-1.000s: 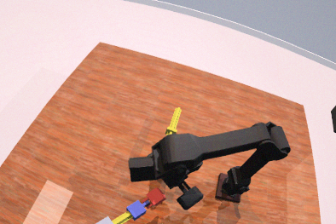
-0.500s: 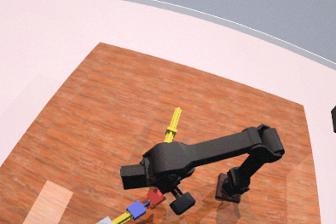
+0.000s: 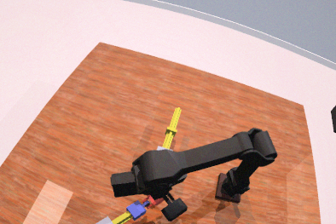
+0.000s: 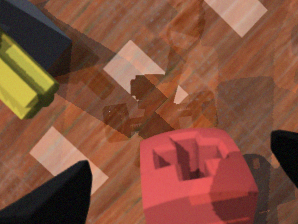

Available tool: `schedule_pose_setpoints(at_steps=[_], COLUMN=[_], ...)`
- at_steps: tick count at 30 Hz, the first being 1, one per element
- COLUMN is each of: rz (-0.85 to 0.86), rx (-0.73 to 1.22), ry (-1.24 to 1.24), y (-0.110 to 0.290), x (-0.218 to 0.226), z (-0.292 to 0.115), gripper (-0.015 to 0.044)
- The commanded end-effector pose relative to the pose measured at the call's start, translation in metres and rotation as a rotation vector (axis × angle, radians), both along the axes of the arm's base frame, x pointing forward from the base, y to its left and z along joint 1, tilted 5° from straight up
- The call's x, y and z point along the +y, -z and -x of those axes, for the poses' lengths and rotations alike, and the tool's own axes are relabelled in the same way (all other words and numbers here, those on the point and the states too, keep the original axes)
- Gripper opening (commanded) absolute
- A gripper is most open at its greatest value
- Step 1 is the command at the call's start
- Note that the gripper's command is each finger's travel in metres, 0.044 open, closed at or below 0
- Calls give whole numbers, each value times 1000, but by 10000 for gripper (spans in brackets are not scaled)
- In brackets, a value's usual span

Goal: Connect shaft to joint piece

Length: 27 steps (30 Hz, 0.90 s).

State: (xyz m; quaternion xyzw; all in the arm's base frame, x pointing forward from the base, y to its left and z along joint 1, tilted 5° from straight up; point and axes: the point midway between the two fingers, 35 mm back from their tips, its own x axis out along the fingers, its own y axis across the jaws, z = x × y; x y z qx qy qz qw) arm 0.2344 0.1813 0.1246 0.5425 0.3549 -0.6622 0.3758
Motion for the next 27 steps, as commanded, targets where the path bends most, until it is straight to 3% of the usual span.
schedule_pose_setpoints(at_steps=[1,13,23,27], rz=[1,2,2,2], rx=[8,8,8,8], ry=[6,6,6,6], y=[8,25,25,25], x=[0,-2,-2,-2], z=[2,4,4,4], gripper=[440,440,182,182])
